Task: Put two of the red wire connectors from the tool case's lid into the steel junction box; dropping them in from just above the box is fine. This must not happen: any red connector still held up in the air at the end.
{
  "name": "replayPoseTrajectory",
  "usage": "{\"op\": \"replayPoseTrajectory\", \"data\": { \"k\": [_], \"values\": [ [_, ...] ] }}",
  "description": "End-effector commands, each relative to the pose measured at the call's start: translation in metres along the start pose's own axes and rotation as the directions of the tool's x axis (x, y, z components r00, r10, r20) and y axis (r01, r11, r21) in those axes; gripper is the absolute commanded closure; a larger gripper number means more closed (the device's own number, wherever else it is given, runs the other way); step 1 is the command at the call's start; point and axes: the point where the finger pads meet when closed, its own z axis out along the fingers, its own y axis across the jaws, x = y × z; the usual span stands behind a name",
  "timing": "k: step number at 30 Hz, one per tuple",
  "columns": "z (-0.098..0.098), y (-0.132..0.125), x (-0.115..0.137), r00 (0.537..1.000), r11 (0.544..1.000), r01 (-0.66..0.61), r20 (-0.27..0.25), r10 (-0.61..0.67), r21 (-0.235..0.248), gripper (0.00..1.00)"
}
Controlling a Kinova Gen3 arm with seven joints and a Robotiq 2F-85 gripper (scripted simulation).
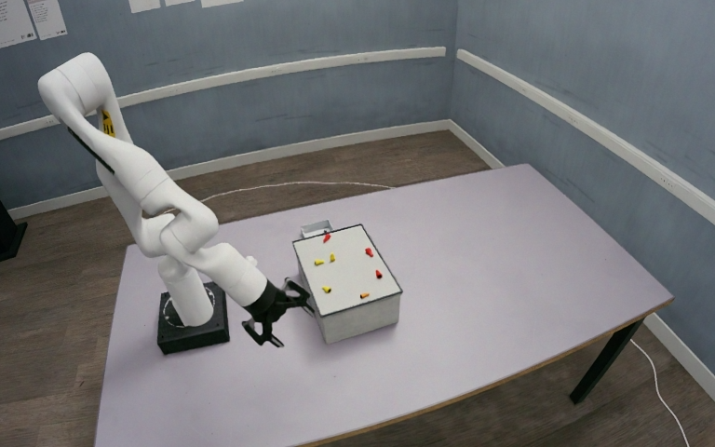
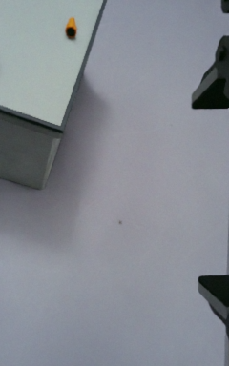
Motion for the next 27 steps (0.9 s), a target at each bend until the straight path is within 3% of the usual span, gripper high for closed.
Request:
{"op": "replayPoseTrajectory", "data": {
  "k": [1,15,23,27],
  "values": [
    [-0.022,0.009,-0.013,0.999,1.0,0.02,0.03,-0.021,0.016,0.0],
    [-0.022,0.017,-0.013,0.999,0.999,0.048,0.019,-0.048,0.006,0.0],
    [-0.021,0.041,-0.013,0.991,0.991,0.131,-0.014,-0.131,-0.023,0.0],
    [-0.02,0.067,-0.011,0.973,0.973,0.223,-0.049,-0.226,-0.056,0.0]
  ]
}}
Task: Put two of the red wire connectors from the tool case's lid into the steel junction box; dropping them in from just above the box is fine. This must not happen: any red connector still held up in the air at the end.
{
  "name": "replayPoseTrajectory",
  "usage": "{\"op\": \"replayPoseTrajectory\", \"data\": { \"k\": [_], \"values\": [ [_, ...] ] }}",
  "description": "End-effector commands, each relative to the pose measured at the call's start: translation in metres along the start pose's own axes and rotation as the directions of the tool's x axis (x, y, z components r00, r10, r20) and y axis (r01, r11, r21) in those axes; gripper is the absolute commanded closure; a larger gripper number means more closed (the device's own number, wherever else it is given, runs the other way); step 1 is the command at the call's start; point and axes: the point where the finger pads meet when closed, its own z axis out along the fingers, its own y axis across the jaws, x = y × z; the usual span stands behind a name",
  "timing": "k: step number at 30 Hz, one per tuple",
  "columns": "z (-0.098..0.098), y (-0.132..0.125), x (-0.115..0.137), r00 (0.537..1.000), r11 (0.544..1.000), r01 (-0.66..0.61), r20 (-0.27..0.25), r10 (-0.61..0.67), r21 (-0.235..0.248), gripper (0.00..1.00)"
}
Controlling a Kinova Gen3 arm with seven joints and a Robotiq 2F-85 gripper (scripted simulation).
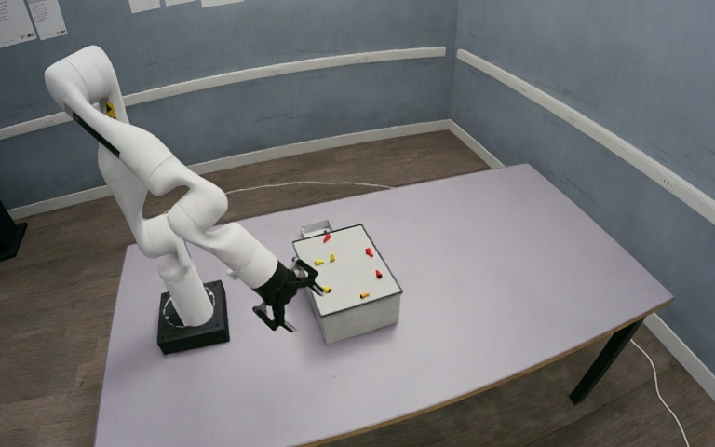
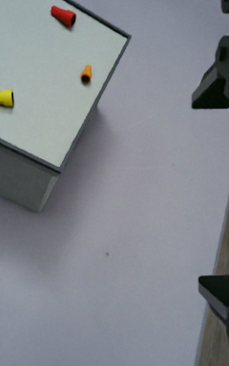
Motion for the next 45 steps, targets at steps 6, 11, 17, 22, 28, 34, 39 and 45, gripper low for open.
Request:
{"op": "replayPoseTrajectory", "data": {
  "k": [6,11,17,22,28,34,39,45],
  "values": [
    [0.003,0.075,-0.003,0.957,0.96,0.265,-0.093,-0.273,-0.093,0.0],
    [-0.001,0.119,0.002,0.879,0.888,0.433,-0.144,-0.454,-0.154,0.0],
    [-0.006,0.155,0.01,0.78,0.798,0.567,-0.178,-0.6,-0.204,0.0],
    [-0.013,0.186,0.018,0.661,0.691,0.679,-0.203,-0.722,-0.249,0.0],
    [-0.025,0.222,0.03,0.487,0.536,0.791,-0.226,-0.844,-0.297,0.0],
    [-0.036,0.249,0.04,0.332,0.398,0.857,-0.239,-0.912,-0.329,0.0],
    [-0.049,0.273,0.049,0.178,0.261,0.899,-0.249,-0.952,-0.352,0.0],
    [-0.069,0.302,0.061,-0.012,0.09,0.923,-0.262,-0.965,-0.374,0.0]
  ]
}}
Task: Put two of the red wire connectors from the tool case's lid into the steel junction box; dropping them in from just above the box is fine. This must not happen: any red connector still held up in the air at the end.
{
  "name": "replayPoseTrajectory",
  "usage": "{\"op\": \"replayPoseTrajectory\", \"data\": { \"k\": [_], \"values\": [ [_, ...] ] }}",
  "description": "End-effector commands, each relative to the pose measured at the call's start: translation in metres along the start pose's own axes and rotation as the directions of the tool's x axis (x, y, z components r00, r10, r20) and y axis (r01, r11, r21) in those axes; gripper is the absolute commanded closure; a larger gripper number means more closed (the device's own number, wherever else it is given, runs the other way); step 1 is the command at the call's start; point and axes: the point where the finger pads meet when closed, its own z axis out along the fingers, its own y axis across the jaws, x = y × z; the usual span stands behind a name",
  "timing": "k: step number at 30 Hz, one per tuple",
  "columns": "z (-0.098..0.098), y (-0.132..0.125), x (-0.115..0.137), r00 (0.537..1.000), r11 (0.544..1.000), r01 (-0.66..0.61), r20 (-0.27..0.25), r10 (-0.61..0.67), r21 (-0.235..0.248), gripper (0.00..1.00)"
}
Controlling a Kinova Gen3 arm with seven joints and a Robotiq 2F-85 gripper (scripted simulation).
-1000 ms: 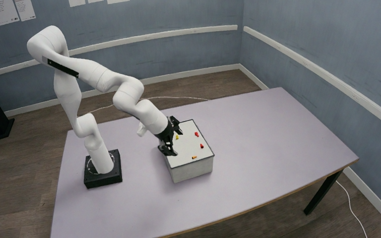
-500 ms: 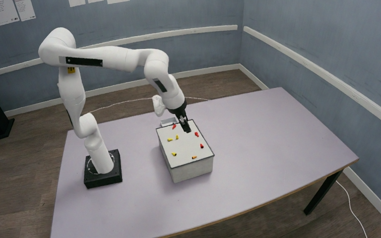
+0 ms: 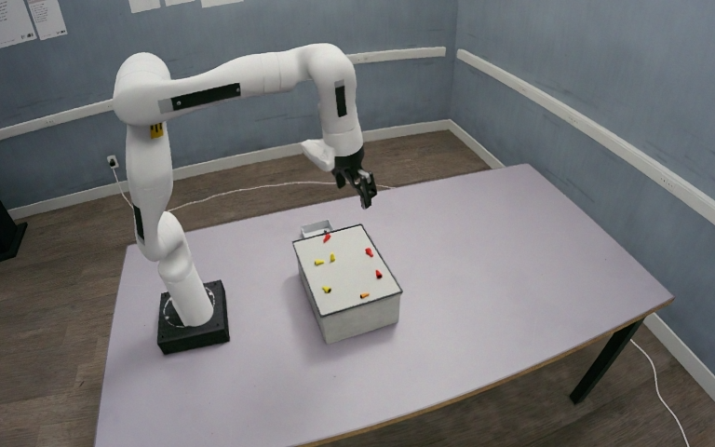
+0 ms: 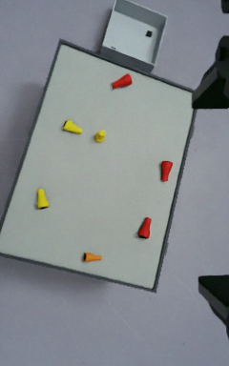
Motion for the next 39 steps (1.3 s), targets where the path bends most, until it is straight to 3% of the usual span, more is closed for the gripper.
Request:
{"op": "replayPoseTrajectory", "data": {
  "k": [1,16,31,39],
  "values": [
    [-0.008,0.029,-0.032,0.988,0.99,0.141,-0.067,-0.142,-0.014,0.0],
    [-0.039,0.064,-0.056,0.922,0.937,0.35,-0.182,-0.343,0.007,0.0],
    [-0.042,0.069,-0.058,0.91,0.928,0.373,-0.196,-0.364,0.009,0.0],
    [-0.03,0.068,-0.058,0.91,0.928,0.373,-0.197,-0.364,0.009,0.0]
  ]
}}
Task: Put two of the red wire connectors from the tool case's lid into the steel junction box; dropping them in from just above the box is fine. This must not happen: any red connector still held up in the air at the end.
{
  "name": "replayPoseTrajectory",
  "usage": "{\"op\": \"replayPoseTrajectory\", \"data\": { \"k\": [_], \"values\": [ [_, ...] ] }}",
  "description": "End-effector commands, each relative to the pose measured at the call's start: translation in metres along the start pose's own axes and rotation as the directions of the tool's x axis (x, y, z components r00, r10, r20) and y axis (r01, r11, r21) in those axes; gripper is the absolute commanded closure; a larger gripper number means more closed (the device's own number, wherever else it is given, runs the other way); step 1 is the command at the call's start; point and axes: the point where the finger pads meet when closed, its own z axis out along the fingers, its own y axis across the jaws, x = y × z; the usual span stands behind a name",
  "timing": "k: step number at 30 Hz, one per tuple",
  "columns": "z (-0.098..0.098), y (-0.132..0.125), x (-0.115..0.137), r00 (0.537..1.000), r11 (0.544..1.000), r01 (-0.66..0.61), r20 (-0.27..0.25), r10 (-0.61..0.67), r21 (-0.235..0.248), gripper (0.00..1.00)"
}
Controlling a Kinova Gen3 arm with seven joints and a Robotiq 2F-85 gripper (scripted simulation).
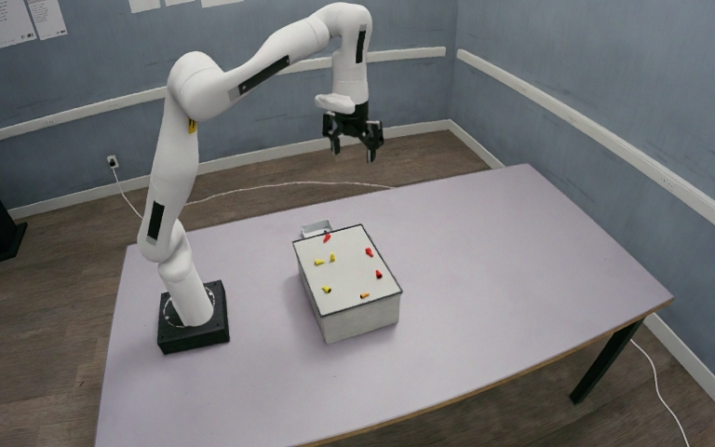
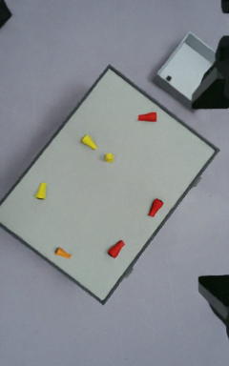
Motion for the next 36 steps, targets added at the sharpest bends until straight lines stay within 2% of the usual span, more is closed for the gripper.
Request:
{"op": "replayPoseTrajectory", "data": {
  "k": [1,12,14,18,36],
  "values": [
    [0.012,-0.001,0.0,1.0,1.0,0.0,-0.002,0.0,0.0,0.0],
    [0.074,-0.001,0.0,1.0,1.0,0.0,-0.002,0.0,0.0,0.0],
    [0.074,-0.001,0.0,1.0,1.0,0.0,-0.002,0.0,0.0,0.0],
    [0.089,0.0,0.001,1.0,1.0,0.0,-0.002,0.0,-0.001,0.0],
    [0.094,0.001,0.001,1.0,1.0,0.0,-0.002,0.0,-0.001,0.0]
  ]
}}
